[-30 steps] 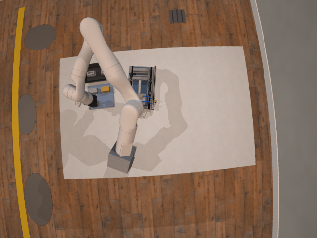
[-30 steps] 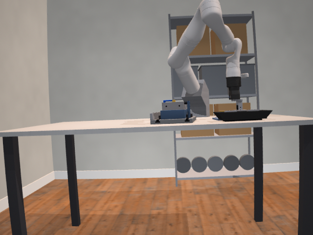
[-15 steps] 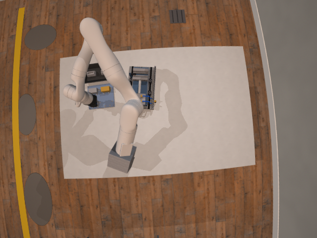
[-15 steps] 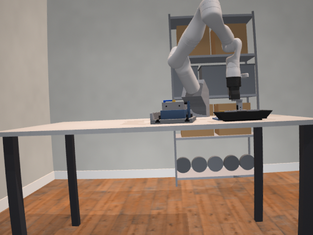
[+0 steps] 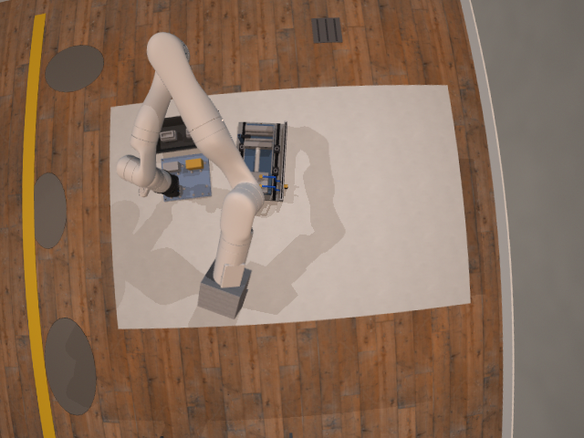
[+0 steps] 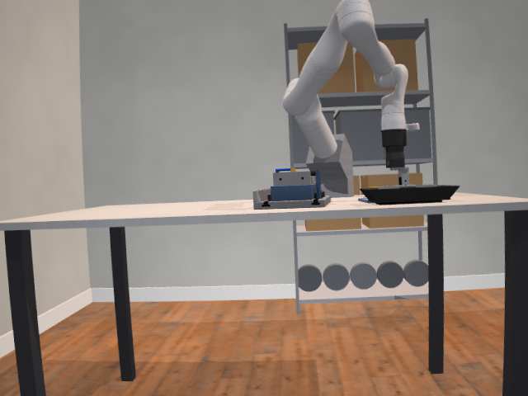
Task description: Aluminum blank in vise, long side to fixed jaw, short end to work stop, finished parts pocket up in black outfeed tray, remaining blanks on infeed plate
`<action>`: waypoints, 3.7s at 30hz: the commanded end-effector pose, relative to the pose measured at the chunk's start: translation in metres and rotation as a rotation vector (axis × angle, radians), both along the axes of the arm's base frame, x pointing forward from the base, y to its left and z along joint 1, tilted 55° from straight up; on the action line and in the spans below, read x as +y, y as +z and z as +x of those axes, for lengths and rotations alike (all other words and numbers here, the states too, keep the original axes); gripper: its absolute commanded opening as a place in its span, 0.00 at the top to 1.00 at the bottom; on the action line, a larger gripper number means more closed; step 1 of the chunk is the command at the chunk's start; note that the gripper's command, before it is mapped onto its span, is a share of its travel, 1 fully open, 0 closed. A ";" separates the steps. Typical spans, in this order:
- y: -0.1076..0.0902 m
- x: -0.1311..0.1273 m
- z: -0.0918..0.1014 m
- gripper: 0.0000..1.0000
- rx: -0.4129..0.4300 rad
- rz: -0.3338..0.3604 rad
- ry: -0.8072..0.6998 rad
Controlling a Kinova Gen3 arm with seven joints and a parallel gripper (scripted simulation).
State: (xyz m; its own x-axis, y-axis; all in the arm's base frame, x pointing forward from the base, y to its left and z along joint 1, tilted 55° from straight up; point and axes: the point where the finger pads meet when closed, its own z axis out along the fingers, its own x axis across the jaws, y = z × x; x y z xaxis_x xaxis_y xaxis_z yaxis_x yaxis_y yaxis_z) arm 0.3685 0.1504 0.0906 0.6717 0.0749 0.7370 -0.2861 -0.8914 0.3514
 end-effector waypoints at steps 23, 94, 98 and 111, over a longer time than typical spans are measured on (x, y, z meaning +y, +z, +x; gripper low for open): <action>0.041 0.033 -0.049 1.00 -0.001 0.002 0.003; 0.185 -0.102 -0.081 1.00 -0.037 0.054 -0.048; 0.195 -0.118 -0.082 1.00 -0.035 0.050 -0.059; 0.233 -0.164 -0.081 1.00 -0.053 0.079 -0.067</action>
State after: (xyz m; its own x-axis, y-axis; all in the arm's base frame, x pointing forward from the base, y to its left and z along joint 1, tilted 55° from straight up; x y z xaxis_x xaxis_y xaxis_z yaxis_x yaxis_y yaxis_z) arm 0.2881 -0.0049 0.3081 0.6592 0.0138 0.7518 -0.3411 -0.8855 0.3154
